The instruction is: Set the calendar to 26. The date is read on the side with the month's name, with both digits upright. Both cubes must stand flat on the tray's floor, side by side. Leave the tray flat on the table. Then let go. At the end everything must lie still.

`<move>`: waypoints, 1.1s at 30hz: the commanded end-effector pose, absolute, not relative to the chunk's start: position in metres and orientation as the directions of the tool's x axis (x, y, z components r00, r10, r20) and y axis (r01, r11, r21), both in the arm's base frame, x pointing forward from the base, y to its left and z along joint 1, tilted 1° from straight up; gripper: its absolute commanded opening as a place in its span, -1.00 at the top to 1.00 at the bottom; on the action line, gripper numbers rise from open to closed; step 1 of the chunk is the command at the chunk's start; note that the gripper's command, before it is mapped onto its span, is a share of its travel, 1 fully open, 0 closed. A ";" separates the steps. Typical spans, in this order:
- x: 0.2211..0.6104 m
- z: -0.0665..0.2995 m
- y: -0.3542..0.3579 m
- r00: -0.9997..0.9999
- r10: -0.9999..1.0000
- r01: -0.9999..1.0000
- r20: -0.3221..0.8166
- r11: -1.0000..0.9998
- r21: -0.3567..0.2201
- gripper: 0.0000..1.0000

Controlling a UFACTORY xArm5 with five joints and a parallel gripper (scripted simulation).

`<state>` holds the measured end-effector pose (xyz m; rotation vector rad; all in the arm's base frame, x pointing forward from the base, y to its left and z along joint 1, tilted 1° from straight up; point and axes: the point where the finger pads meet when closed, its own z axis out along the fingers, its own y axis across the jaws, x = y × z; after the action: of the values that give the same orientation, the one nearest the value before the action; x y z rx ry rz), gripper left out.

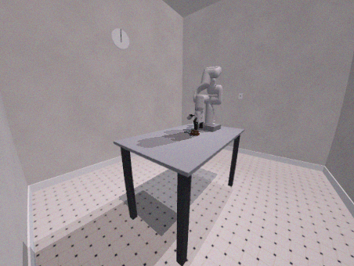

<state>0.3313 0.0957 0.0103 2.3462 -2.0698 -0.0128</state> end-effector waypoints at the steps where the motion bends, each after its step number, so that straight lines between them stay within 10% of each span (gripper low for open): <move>1: 0.332 0.011 0.096 0.125 -0.992 -0.992 0.002 -0.125 0.012 -1.00; 33: 0.346 0.011 0.116 -0.283 -0.959 -0.959 0.007 0.283 0.010 -1.00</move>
<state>0.3434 0.1140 0.0099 1.9830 -2.4187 -0.0083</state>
